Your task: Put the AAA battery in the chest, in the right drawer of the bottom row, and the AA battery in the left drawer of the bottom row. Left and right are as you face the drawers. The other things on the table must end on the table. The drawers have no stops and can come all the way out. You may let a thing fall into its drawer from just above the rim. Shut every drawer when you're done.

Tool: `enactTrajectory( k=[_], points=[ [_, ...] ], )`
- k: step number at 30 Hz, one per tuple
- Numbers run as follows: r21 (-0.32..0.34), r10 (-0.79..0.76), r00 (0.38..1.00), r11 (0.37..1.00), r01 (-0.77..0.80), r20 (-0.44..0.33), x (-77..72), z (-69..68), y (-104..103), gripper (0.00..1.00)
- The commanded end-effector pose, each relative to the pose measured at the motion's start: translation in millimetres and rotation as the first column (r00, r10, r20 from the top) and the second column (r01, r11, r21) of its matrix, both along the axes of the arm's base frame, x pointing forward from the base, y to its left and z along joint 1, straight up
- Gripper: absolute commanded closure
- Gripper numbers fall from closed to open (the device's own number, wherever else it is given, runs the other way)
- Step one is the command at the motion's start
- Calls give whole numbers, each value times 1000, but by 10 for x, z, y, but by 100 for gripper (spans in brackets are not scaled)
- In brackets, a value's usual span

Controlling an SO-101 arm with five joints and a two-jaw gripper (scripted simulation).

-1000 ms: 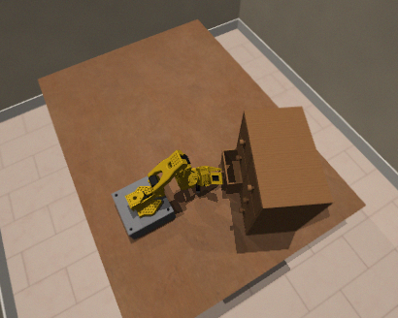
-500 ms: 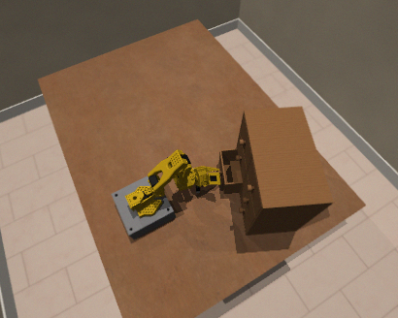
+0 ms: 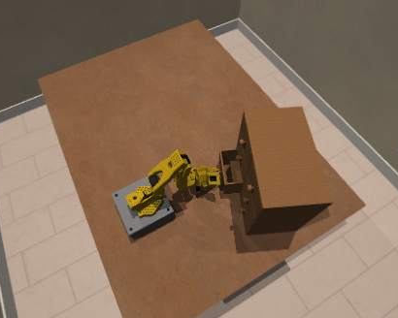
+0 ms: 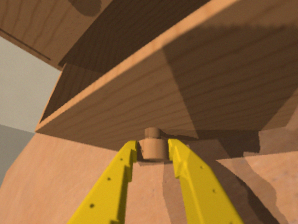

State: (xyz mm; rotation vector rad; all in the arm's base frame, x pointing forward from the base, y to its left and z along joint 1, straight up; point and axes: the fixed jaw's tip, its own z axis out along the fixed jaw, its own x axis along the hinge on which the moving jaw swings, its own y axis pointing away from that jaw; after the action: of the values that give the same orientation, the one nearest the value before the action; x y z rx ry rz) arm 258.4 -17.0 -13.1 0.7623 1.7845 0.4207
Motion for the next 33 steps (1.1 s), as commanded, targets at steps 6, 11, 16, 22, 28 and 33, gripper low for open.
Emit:
enactTrajectory(
  k=[6,11,16,22,28,33],
  points=[
    [4,33,999,999,-33,-2,-47,-7,90,100],
    [4,36,999,999,-36,-2,-65,-7,98,100],
    [4,38,999,999,-38,-2,-75,-7,103,100],
    [4,38,999,999,-38,-2,-75,-7,103,100],
    [4,38,999,999,-38,-2,-75,-7,103,100],
    [4,38,999,999,-38,-2,-75,-7,103,98]
  ],
)
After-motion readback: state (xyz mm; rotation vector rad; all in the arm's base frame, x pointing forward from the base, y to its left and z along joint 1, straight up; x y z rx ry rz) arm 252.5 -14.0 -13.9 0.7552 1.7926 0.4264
